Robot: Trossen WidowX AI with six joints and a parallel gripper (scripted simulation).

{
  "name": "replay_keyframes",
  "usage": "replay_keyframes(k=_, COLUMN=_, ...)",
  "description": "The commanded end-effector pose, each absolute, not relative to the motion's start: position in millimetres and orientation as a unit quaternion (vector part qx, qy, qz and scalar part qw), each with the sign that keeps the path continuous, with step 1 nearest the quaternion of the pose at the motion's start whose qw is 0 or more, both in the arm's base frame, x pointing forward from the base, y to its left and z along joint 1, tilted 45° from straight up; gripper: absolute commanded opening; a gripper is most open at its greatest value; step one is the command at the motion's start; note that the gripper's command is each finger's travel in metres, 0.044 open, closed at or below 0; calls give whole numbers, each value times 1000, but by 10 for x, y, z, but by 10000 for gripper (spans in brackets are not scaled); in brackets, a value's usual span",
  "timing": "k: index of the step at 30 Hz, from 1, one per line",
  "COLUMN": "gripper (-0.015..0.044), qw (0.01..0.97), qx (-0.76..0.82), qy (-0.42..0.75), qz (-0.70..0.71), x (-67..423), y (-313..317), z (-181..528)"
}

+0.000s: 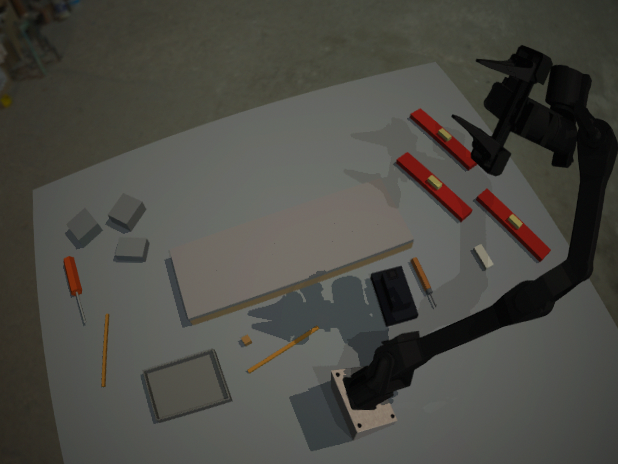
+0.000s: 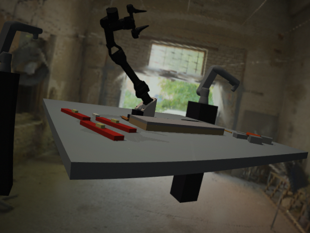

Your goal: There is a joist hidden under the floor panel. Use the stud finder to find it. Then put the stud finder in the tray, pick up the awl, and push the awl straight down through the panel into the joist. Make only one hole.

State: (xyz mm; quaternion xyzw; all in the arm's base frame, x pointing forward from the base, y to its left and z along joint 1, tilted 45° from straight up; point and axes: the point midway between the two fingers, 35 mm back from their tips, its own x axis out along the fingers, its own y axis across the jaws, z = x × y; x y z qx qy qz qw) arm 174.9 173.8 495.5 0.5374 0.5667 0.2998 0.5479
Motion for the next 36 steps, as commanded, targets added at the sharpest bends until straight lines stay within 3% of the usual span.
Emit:
replay_keyframes(k=1, gripper=426, qw=552, qx=536, qy=565, qz=297, x=1767, y=1733, z=4936)
replay_keyframes(k=11, gripper=440, qw=760, qx=406, qy=484, qz=152, x=2535, y=1264, z=3794)
replay_keyframes(k=20, gripper=440, qw=872, qx=173, qy=459, qz=3, x=2783, y=563, z=2657)
replay_keyframes(k=27, gripper=440, qw=876, qx=-47, qy=469, qz=-103, x=2640, y=-49, z=1890)
replay_keyframes(k=36, gripper=440, qw=776, qx=-308, qy=508, qz=-211, x=2115, y=-753, z=1178)
